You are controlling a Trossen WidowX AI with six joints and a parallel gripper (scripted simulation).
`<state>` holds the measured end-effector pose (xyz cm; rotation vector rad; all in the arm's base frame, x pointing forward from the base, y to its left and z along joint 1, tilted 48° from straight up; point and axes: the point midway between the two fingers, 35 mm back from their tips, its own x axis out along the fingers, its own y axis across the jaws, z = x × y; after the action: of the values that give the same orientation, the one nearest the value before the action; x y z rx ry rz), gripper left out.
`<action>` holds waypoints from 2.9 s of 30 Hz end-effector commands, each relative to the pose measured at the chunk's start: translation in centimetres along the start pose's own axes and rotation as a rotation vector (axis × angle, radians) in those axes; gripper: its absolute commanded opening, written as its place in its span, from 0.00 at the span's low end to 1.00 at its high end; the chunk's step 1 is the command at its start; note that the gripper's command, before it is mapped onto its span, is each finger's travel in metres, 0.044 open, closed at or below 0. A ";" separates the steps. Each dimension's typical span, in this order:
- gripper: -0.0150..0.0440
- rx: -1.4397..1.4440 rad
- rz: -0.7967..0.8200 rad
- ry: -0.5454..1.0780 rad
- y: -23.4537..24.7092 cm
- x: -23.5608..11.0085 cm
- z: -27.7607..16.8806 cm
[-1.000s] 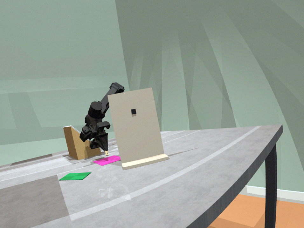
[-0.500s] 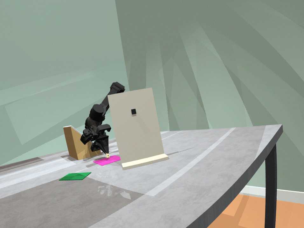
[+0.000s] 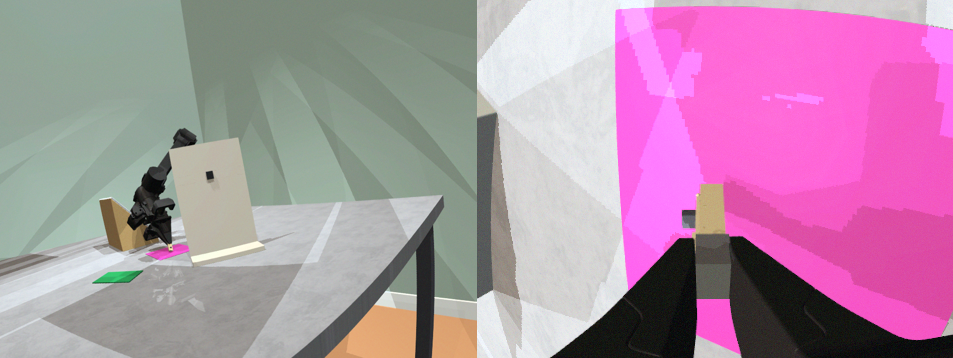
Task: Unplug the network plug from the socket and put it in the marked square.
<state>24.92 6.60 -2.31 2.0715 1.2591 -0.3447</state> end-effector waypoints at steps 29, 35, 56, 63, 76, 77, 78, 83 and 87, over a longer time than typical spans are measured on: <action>0.52 0.001 0.000 0.000 0.0 0.4 -0.2; 0.52 0.001 -0.002 -0.002 0.0 -0.1 -0.1; 0.52 0.006 -0.004 -0.004 -0.1 -2.0 0.1; 0.52 0.007 -0.004 -0.004 -0.1 -2.5 0.1; 0.52 0.006 -0.009 -0.012 0.7 -3.2 0.5; 0.52 0.006 -0.009 -0.012 0.7 -3.3 0.5; 0.52 0.005 -0.009 -0.012 0.8 -3.4 0.5; 0.52 0.005 -0.011 -0.015 1.1 -3.7 0.6; 0.52 0.005 -0.012 -0.016 1.3 -4.0 0.7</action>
<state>23.97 3.33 -0.49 2.0681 1.2683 -0.3810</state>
